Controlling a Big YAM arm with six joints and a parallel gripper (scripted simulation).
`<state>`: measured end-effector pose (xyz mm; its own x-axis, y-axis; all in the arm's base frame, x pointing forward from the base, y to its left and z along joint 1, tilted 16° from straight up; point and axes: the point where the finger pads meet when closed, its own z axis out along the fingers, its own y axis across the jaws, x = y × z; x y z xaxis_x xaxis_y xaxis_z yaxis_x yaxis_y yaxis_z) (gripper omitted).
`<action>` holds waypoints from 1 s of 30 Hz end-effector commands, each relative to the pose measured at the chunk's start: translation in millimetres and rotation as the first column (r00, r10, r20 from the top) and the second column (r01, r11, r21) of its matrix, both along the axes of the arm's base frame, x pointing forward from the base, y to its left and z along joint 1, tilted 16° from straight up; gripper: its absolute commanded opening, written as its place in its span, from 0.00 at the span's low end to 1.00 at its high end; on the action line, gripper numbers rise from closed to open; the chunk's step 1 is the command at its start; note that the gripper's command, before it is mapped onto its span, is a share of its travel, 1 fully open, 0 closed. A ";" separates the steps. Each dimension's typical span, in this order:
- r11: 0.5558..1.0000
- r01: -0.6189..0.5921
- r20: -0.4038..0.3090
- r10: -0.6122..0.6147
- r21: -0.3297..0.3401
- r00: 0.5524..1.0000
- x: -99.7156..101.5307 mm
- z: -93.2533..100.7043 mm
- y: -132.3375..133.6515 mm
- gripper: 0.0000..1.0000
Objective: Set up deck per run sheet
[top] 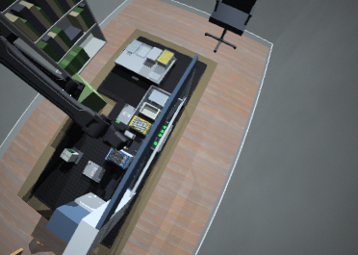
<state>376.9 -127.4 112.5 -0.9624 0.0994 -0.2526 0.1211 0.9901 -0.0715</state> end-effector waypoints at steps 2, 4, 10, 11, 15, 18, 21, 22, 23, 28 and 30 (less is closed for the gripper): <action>1.000 0.010 0.074 -0.008 -0.023 0.997 25.4 34.1 -11.6 0.00; 1.000 0.010 0.072 -0.008 -0.023 0.997 25.4 33.4 -11.8 0.00; 1.000 0.010 0.084 -0.008 -0.027 0.996 26.1 38.1 -12.3 0.00; 1.000 0.010 0.083 -0.008 -0.027 0.996 26.2 37.9 -12.4 0.00; 1.000 0.010 0.080 -0.008 -0.026 0.997 26.2 36.8 -12.7 0.00; 1.000 0.010 0.079 -0.008 -0.025 0.997 26.2 36.4 -12.9 0.00; 1.000 0.010 0.078 -0.008 -0.025 0.997 26.1 36.0 -13.1 0.00; 1.000 0.010 0.078 -0.008 -0.025 0.997 26.1 35.9 -13.2 0.00; 1.000 0.010 0.077 -0.009 -0.025 0.997 26.1 35.8 -13.3 0.00; 1.000 0.010 0.076 -0.009 -0.025 0.997 26.1 35.4 -13.5 0.00; 1.000 0.010 0.076 -0.008 -0.025 0.997 26.1 35.2 -13.6 0.00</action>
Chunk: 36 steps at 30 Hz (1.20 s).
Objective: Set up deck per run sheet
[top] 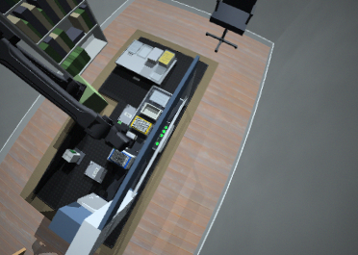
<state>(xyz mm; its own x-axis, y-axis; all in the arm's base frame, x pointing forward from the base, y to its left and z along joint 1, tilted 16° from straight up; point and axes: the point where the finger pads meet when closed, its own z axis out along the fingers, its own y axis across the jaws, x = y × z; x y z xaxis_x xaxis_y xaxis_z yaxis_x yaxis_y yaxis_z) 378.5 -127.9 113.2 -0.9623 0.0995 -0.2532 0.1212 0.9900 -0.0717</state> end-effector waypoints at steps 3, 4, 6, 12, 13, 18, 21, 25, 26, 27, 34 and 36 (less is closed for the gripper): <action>1.000 0.010 0.074 -0.008 -0.024 0.997 24.5 34.2 -12.9 0.00; 1.000 0.010 0.074 -0.008 -0.024 0.997 24.5 34.1 -12.9 0.00; 1.000 0.010 0.073 -0.008 -0.024 0.997 24.5 33.8 -13.0 0.00; 1.000 0.009 0.071 -0.007 -0.024 0.997 24.5 33.3 -13.0 0.00; 1.000 0.009 0.071 -0.007 -0.024 0.997 24.5 33.3 -13.0 0.00; 1.000 0.009 0.076 -0.007 -0.025 0.997 29.1 28.0 -14.9 0.00; 1.000 0.008 0.076 -0.006 -0.025 0.997 30.5 22.8 -15.2 0.00; 0.999 0.008 0.098 -0.004 -0.033 0.995 31.8 25.8 -16.0 0.00; 1.000 0.007 0.087 -0.005 -0.030 0.996 32.1 19.6 -16.2 0.00; 1.000 0.006 0.061 -0.005 -0.021 0.998 27.1 6.3 -14.5 0.00; 1.000 0.004 0.038 -0.004 -0.014 0.999 14.8 -12.5 -10.3 0.00; 1.000 0.004 0.029 -0.004 -0.011 1.000 15.0 -19.9 -10.8 0.00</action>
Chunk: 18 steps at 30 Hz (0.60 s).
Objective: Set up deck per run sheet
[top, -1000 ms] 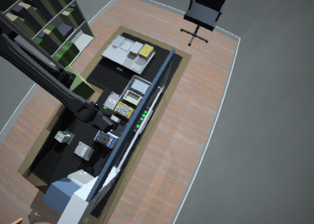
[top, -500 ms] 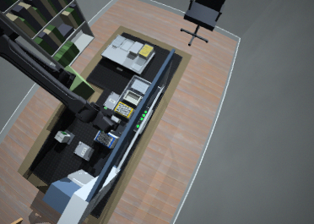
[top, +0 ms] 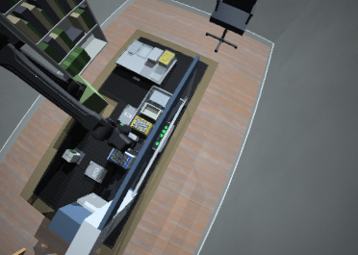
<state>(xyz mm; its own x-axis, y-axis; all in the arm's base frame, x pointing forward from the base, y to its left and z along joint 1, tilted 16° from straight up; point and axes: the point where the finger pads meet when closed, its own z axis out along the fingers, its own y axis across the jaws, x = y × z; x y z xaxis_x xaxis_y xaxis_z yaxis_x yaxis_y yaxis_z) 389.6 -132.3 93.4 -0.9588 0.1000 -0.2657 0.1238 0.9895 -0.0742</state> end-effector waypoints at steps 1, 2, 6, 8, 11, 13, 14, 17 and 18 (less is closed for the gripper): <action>1.000 0.002 0.017 -0.002 -0.007 1.000 3.8 -1.4 -6.2 0.00; 1.000 0.001 0.030 -0.001 -0.011 1.000 4.6 2.3 -6.2 0.00; 1.000 0.001 0.028 0.000 -0.011 1.000 10.5 -4.9 -8.5 0.00; 1.000 0.001 0.015 -0.001 -0.006 1.000 5.3 -13.9 -7.0 0.00; 1.000 0.001 0.025 -0.001 -0.010 1.000 6.0 -11.3 -7.3 0.00; 1.000 0.001 0.062 0.000 -0.022 0.998 13.7 1.4 -9.5 0.00; 1.000 0.001 0.041 0.000 -0.015 0.999 11.1 -9.3 -9.0 0.00; 1.000 0.001 0.015 -0.001 -0.006 1.000 7.0 -25.6 -7.8 0.00; 1.000 0.001 0.014 -0.001 -0.006 1.000 7.2 -27.3 -7.8 0.00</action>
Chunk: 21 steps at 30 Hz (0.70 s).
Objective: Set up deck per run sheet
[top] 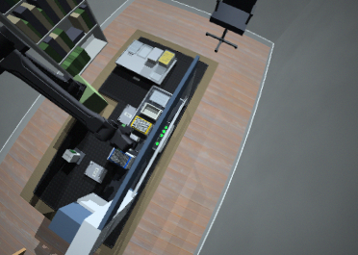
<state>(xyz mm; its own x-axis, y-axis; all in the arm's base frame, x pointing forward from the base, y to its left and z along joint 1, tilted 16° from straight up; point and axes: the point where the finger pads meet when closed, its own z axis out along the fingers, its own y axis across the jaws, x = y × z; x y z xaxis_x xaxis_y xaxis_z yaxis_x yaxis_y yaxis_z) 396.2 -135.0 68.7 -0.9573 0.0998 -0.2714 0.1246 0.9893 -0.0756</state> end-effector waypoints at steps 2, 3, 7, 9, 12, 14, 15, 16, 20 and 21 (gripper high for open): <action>1.000 0.000 0.025 0.000 -0.009 1.000 2.1 0.9 -5.5 0.00; 1.000 0.000 0.031 0.000 -0.011 1.000 2.8 1.7 -5.9 0.00; 1.000 0.001 0.024 0.000 -0.009 1.000 10.2 -7.8 -8.4 0.00; 1.000 0.000 0.020 0.000 -0.007 1.000 7.7 -11.1 -7.3 0.00; 1.000 0.000 0.046 0.001 -0.016 0.999 8.4 -2.8 -7.6 0.00; 1.000 0.000 0.022 0.000 -0.008 1.000 9.5 -16.6 -8.5 0.00; 1.000 0.001 0.011 -0.001 -0.004 1.000 6.4 -22.9 -7.5 0.00; 1.000 0.001 0.008 -0.001 -0.003 1.000 5.4 -25.6 -7.2 0.00; 1.000 0.000 0.025 0.000 -0.009 1.000 8.1 -24.9 -8.1 0.00; 1.000 0.000 0.033 0.000 -0.012 0.999 10.1 -23.0 -8.7 0.00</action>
<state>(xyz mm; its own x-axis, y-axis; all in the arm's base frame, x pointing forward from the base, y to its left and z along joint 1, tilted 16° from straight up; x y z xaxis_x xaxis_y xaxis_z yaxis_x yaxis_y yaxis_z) 399.3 -136.6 33.3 -0.9604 0.1008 -0.2597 0.1237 0.9896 -0.0734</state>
